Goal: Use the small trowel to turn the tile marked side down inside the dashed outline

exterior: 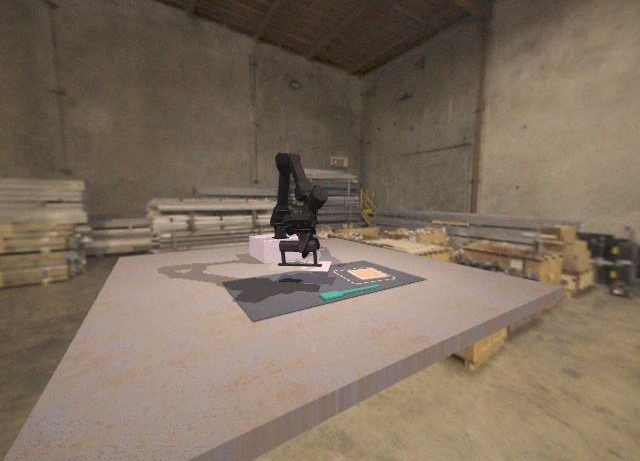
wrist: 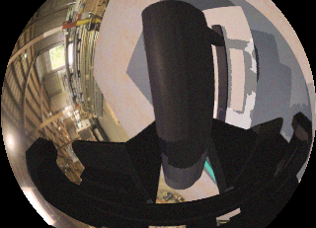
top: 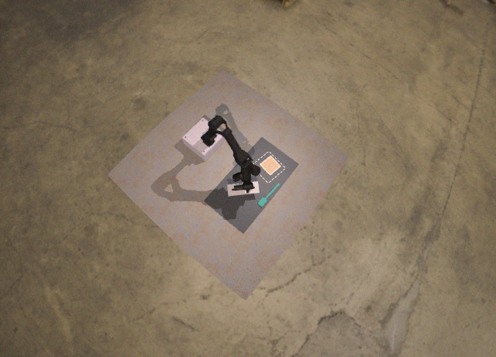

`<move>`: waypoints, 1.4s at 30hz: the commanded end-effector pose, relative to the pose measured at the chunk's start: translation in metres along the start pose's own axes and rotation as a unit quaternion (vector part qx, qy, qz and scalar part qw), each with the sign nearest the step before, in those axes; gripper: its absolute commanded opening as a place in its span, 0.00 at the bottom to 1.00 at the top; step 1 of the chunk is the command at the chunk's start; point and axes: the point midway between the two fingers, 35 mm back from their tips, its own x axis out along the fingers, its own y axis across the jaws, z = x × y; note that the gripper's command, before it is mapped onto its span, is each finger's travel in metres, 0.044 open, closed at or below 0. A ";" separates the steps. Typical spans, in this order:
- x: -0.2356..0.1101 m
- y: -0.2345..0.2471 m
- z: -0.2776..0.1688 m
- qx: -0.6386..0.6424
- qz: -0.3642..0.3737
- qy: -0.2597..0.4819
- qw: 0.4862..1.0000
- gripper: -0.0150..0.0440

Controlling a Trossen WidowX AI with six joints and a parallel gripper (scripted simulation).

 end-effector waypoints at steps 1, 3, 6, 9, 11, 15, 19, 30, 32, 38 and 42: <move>0.009 0.011 0.009 0.045 0.004 -0.042 0.998 0.25; 0.015 0.014 0.014 0.067 0.005 -0.064 0.996 0.25; 0.022 0.018 0.021 0.100 0.008 -0.097 0.990 0.25; 0.029 0.023 0.029 0.131 0.013 -0.130 0.983 0.25; 0.033 0.026 0.034 0.151 0.018 -0.151 0.977 0.25; 0.042 0.032 0.044 0.189 0.032 -0.192 0.962 0.25; 0.049 0.037 0.055 0.224 0.049 -0.231 0.946 0.25; 0.063 0.049 0.077 0.287 0.098 -0.305 0.903 0.25; 0.063 0.049 0.077 0.287 0.098 -0.305 0.903 0.25; 0.067 0.046 0.077 0.288 0.098 -0.305 0.902 0.25; 0.073 0.042 0.077 0.288 0.097 -0.306 0.902 0.25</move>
